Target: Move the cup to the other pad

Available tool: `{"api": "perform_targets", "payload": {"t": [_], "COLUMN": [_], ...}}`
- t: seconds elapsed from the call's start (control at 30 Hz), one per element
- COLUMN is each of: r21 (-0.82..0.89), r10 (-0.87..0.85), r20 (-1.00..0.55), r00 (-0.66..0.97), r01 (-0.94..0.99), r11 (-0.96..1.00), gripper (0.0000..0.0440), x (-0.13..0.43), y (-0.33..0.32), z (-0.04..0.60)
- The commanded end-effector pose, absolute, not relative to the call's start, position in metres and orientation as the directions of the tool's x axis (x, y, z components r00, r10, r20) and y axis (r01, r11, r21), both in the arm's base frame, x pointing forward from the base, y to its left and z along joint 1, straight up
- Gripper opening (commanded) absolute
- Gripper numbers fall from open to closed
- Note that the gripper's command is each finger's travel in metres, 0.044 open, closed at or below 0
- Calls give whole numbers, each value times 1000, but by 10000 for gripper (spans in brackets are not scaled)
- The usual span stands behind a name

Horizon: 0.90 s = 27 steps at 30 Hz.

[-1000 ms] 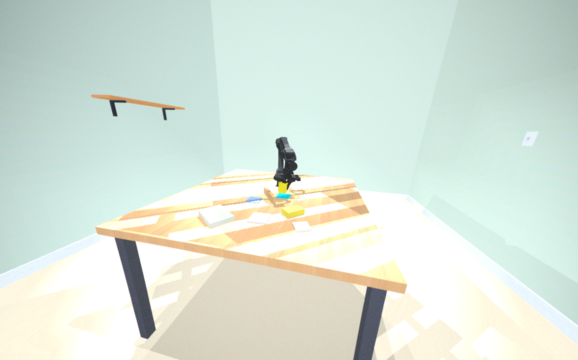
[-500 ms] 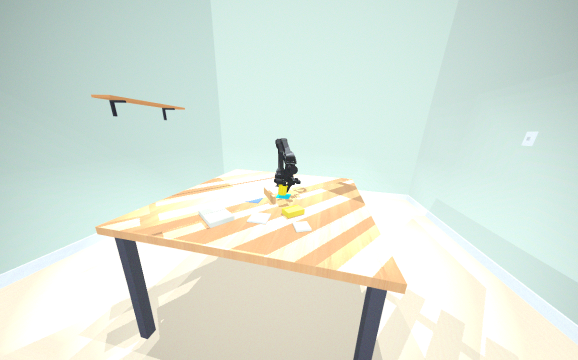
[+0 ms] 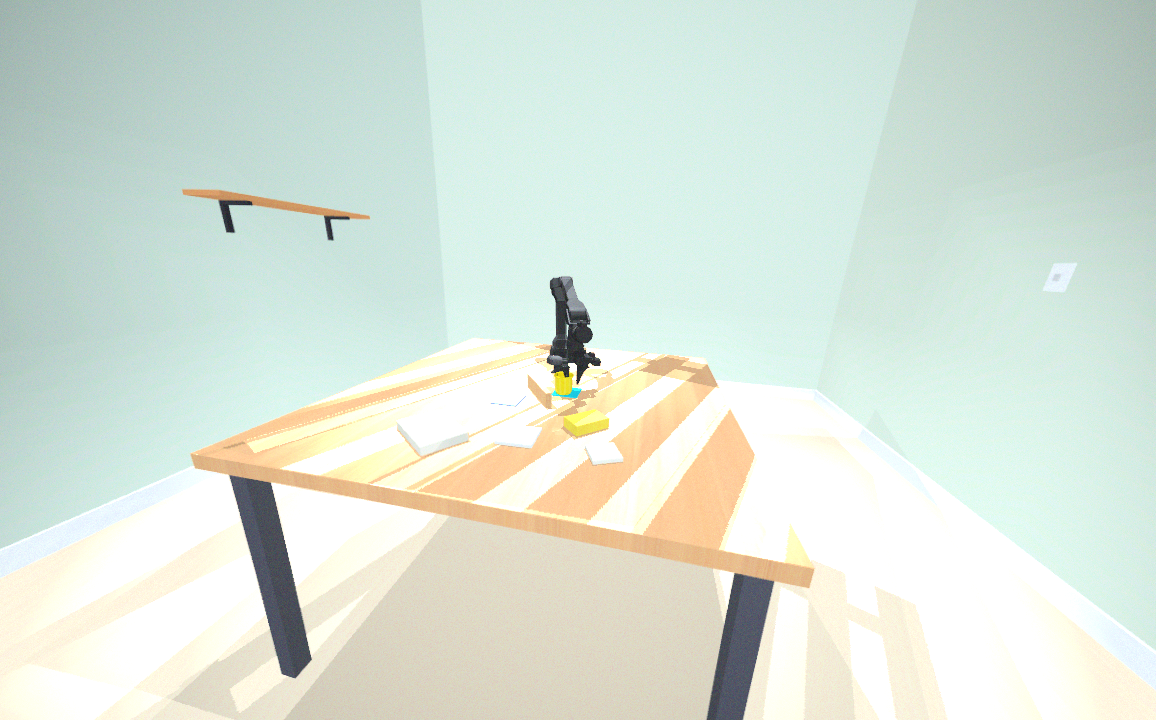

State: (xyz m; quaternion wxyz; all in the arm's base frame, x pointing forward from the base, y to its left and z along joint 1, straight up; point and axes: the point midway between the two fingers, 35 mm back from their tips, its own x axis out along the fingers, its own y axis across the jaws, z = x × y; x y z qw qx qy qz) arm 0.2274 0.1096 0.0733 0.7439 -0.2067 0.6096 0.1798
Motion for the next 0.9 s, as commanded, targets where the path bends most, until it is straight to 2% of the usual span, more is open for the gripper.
{"api": "perform_targets", "payload": {"t": [0.0,0.37,0.77,0.87], "r21": [-72,-39,-18,-16], "r10": [38,92,145,158], "r20": [-979,-968,-942,-931], "r00": [201,235,303,328], "r01": [-514,-500,-476,-470], "r11": [855,865,879,882], "gripper": [166,209,278,308], "x": [225,216,213,213], "y": [109,107,105,104], "z": [77,92,118,128]}}
